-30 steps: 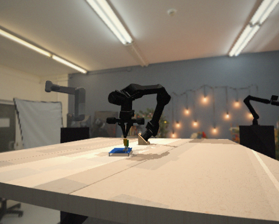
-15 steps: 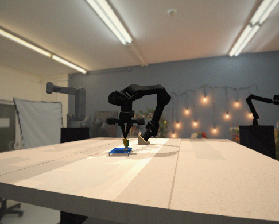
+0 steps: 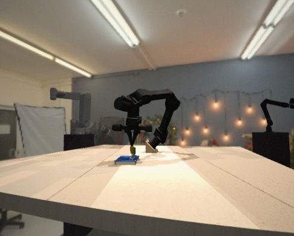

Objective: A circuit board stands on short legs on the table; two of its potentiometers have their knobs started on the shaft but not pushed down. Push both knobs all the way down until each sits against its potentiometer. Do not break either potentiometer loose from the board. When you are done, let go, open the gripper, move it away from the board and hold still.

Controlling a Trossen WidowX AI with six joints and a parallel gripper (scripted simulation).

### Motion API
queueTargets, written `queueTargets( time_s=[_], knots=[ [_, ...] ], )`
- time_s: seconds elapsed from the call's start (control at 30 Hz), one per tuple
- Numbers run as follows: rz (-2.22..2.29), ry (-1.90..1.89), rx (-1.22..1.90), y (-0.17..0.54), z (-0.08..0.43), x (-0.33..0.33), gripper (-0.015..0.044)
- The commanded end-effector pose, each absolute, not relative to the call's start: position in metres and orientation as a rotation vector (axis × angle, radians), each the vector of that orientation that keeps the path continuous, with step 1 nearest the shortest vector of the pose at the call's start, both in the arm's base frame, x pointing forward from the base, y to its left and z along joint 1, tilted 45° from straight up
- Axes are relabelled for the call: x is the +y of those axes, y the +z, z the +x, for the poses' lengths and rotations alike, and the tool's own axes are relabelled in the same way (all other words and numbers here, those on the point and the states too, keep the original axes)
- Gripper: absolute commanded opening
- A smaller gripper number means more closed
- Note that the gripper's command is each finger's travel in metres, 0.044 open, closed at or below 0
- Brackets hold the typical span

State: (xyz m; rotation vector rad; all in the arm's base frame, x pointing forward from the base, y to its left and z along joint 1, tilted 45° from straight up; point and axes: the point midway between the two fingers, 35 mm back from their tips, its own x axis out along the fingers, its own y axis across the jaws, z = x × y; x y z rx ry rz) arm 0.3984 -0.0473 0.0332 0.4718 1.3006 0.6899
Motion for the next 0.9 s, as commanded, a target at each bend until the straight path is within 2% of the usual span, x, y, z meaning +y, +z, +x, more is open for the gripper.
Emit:
queueTargets(
  time_s=[0.0, 0.87],
  knots=[
    [0.477, 0.689, 1.302, 0.0316, 0.3983, -0.0447, 0.0],
    [0.477, 0.689, 1.301, 0.0277, 0.3981, -0.0407, 0.0]
  ],
)
